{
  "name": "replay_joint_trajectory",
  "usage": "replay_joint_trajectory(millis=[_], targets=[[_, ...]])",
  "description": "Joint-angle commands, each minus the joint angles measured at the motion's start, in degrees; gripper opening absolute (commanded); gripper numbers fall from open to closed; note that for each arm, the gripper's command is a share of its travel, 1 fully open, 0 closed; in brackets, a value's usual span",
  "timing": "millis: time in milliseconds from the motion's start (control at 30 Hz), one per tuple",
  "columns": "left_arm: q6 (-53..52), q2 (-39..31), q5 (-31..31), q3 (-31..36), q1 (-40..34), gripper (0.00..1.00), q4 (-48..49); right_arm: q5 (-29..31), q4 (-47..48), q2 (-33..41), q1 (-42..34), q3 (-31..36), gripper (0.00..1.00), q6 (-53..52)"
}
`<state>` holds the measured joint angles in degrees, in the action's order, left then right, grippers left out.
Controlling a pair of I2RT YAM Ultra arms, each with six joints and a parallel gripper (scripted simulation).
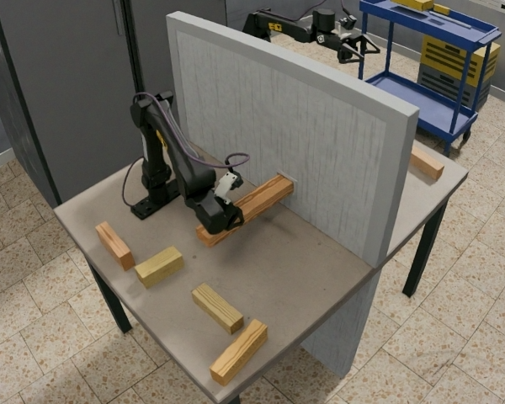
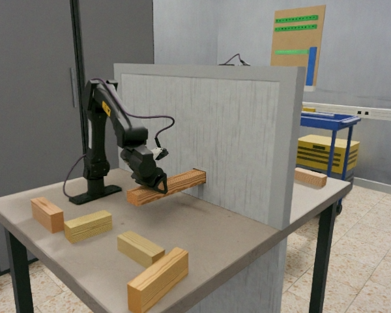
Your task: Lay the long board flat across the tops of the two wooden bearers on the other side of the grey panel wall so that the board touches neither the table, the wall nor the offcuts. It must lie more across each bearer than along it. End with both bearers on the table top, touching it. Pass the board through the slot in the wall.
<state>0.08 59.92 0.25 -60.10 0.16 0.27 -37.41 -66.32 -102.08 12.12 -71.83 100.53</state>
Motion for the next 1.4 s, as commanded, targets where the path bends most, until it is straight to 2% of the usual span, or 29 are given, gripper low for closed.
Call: replay_joint_trajectory(millis=[0, 133, 267, 367, 467, 700, 833, 967, 1067, 1300, 1367], targets=[[0.14, -1.19, -0.43, -0.29, -0.23, 1.0, 1.42, -4.76, -0.81, 2.78, -0.87, -0.82, 0.0, -0.94], [0.14, -1.19, -0.43, -0.29, -0.23, 1.0, 1.42, -4.82, 0.39, 3.1, -1.24, 1.03, 0.0, -1.63], [0.14, -1.19, -0.43, -0.29, -0.23, 1.0, 1.42, -4.94, 0.86, 3.34, -1.68, -1.58, 0.0, -2.12], [0.14, -1.19, -0.43, -0.29, -0.23, 1.0, 1.42, -4.9, 0.73, 3.13, -2.13, 0.9, 0.0, -2.77], [0.14, -1.19, -0.43, -0.29, -0.23, 1.0, 1.42, -5.02, 1.46, 3.72, -2.46, -0.71, 0.0, -3.03], [0.14, -1.19, -0.43, -0.29, -0.23, 1.0, 1.42, -5.01, 2.09, 3.7, -3.11, 1.75, 0.0, -3.97], [0.14, -1.19, -0.43, -0.29, -0.23, 1.0, 1.42, -5.1, 2.55, 3.99, -3.54, -0.88, 0.0, -4.46], [0.14, -1.19, -0.43, -0.29, -0.23, 1.0, 1.42, -5.04, 2.94, 3.93, -4.13, 2.07, 0.0, -5.28], [0.14, -1.19, -0.43, -0.29, -0.23, 1.0, 1.42, -5.16, 3.28, 4.43, -4.44, -0.58, 0.0, -5.58], [0.14, -1.19, -0.43, -0.29, -0.23, 1.0, 1.42, -5.1, 3.89, 4.28, -5.09, 1.82, 0.0, -6.5], [0.14, -1.19, -0.43, -0.29, -0.23, 1.0, 1.42, -5.14, 3.9, 4.24, -5.34, 0.72, 0.0, -6.73]])
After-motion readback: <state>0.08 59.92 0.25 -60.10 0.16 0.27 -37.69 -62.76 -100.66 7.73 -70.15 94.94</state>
